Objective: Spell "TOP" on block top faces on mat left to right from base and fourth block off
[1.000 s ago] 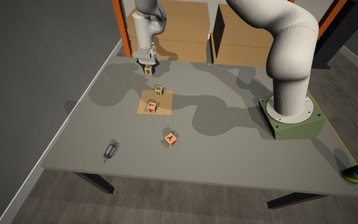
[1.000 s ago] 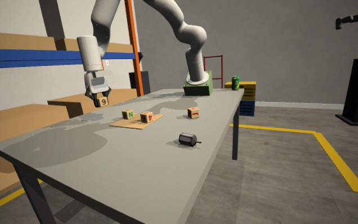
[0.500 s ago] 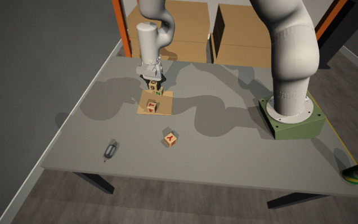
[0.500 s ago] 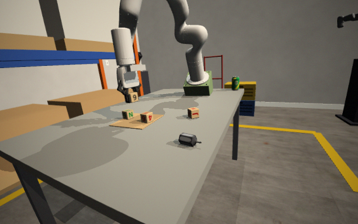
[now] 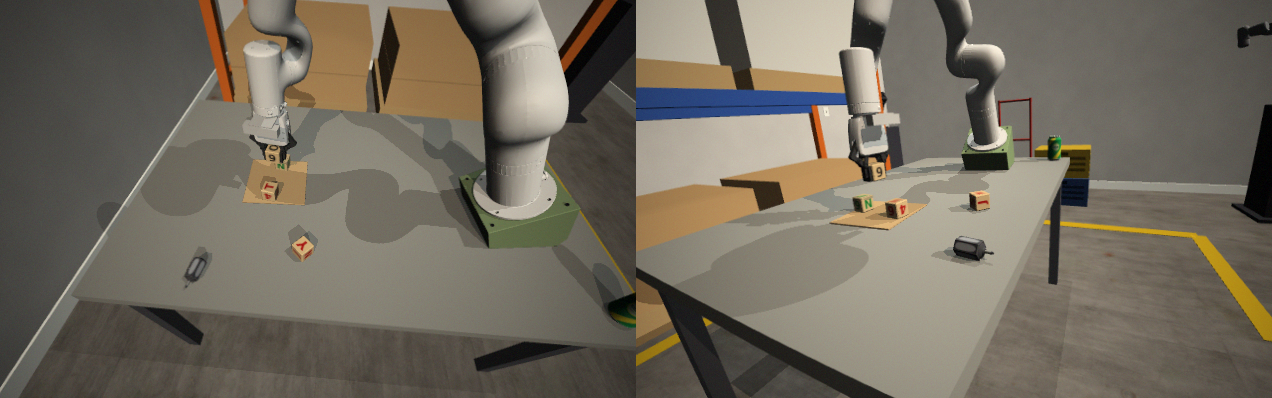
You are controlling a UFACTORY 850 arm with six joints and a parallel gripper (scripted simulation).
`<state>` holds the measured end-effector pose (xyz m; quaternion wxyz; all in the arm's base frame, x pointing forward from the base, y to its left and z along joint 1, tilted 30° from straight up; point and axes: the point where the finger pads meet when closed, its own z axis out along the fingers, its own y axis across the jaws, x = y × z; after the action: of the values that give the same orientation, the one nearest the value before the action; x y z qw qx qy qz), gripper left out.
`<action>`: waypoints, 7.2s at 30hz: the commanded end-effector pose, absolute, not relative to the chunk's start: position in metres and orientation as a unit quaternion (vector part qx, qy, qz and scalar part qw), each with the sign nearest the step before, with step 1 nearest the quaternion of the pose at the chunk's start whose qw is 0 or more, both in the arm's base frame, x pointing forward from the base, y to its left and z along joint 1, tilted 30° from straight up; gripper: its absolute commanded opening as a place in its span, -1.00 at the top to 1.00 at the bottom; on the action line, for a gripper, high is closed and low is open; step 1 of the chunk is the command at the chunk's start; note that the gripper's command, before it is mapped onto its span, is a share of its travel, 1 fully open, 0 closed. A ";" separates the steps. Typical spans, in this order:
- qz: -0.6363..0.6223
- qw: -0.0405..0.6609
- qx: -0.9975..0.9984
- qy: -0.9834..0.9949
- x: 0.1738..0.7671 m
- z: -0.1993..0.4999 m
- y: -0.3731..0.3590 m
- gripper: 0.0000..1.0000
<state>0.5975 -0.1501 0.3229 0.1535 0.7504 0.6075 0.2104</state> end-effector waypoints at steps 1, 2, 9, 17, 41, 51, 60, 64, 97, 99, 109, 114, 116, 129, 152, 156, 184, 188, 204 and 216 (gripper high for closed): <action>0.211 0.154 0.750 0.607 0.599 0.321 -0.150 0.12; 0.211 0.154 0.750 0.607 0.600 0.320 -0.150 0.12; 0.211 0.154 0.750 0.607 0.609 0.306 -0.149 0.12; 0.211 0.154 0.750 0.607 0.628 0.273 -0.148 0.12; 0.210 0.154 0.750 0.607 0.646 0.242 -0.147 0.12; 0.210 0.154 0.750 0.607 0.646 0.242 -0.147 0.12; 0.210 0.154 0.750 0.607 0.646 0.242 -0.147 0.12; 0.210 0.154 0.750 0.607 0.646 0.242 -0.147 0.12; 0.211 0.154 0.750 0.608 0.647 0.242 -0.147 0.12; 0.211 0.154 0.750 0.608 0.647 0.242 -0.147 0.12; 0.211 0.154 0.750 0.608 0.647 0.242 -0.147 0.12; 0.211 0.154 0.750 0.608 0.647 0.242 -0.147 0.12; 0.211 0.154 0.750 0.608 0.647 0.242 -0.147 0.12; 0.210 0.154 0.750 0.608 0.648 0.239 -0.147 0.12; 0.210 0.154 0.750 0.608 0.649 0.239 -0.147 0.12; 0.210 0.154 0.750 0.608 0.649 0.239 -0.147 0.12; 0.210 0.154 0.750 0.608 0.649 0.239 -0.147 -0.30; 0.210 0.154 0.750 0.608 0.649 0.239 -0.147 -0.30; 0.211 0.154 0.750 0.608 0.641 0.252 -0.147 -0.30; 0.211 0.154 0.750 0.608 0.615 0.296 -0.148 -0.30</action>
<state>0.6237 -0.1480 0.2794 0.1541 0.7497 0.6076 0.2123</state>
